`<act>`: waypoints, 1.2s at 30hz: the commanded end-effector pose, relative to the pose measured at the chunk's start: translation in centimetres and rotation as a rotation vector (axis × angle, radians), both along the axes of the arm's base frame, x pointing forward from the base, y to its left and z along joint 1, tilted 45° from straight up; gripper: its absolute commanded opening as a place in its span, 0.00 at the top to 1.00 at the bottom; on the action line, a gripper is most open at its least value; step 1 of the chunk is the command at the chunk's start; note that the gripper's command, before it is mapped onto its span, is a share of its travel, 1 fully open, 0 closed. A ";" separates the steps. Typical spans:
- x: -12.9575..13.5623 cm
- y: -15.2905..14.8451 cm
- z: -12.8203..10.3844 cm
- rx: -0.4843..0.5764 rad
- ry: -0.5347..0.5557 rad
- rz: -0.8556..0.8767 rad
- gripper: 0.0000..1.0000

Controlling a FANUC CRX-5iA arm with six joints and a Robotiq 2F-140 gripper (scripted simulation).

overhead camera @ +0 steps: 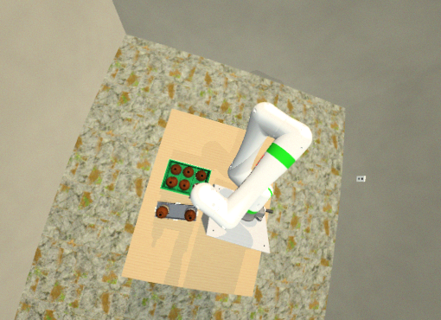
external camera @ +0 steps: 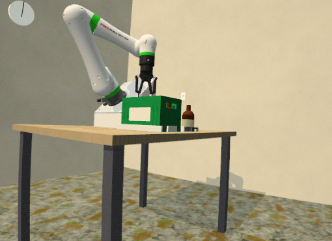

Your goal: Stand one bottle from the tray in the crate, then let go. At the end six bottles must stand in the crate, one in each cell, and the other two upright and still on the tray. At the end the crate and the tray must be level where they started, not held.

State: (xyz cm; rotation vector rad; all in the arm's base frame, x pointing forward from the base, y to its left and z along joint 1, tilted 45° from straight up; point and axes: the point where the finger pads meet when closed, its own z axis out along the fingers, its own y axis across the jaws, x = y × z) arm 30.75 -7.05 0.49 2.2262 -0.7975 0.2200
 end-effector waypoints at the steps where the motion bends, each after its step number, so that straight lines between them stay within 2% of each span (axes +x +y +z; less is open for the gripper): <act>1: 0.0 0.1 0.1 0.000 0.000 0.000 0.62; 36: 0.6 4.8 4.8 0.000 0.000 0.000 0.62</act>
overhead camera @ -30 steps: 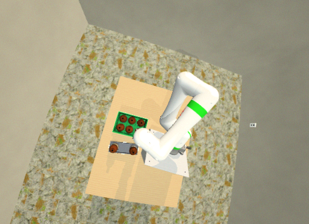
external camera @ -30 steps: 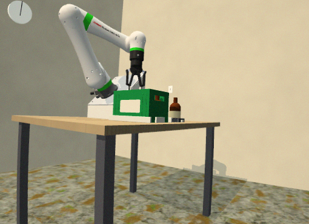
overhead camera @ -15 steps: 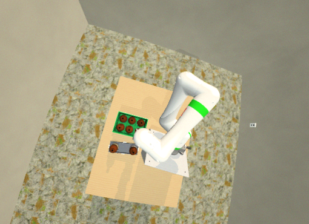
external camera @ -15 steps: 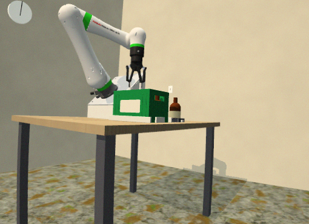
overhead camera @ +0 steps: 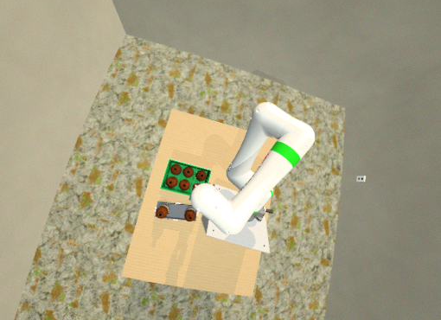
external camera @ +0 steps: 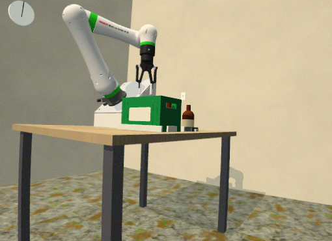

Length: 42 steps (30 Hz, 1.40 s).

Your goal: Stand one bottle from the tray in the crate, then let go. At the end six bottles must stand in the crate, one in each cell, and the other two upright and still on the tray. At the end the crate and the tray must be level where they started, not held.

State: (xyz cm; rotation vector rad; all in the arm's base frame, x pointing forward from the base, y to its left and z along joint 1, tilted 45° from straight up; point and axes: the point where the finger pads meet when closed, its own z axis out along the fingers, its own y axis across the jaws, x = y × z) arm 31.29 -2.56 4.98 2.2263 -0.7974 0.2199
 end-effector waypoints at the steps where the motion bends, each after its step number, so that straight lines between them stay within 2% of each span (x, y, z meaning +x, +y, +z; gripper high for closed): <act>1: 0.1 0.5 0.4 0.000 0.000 0.000 0.62; 20: 0.2 1.3 1.3 0.000 0.000 0.000 0.62; 21: 0.2 1.3 1.3 0.000 0.000 0.000 1.00; 42: 0.2 1.3 1.3 0.000 0.000 0.000 1.00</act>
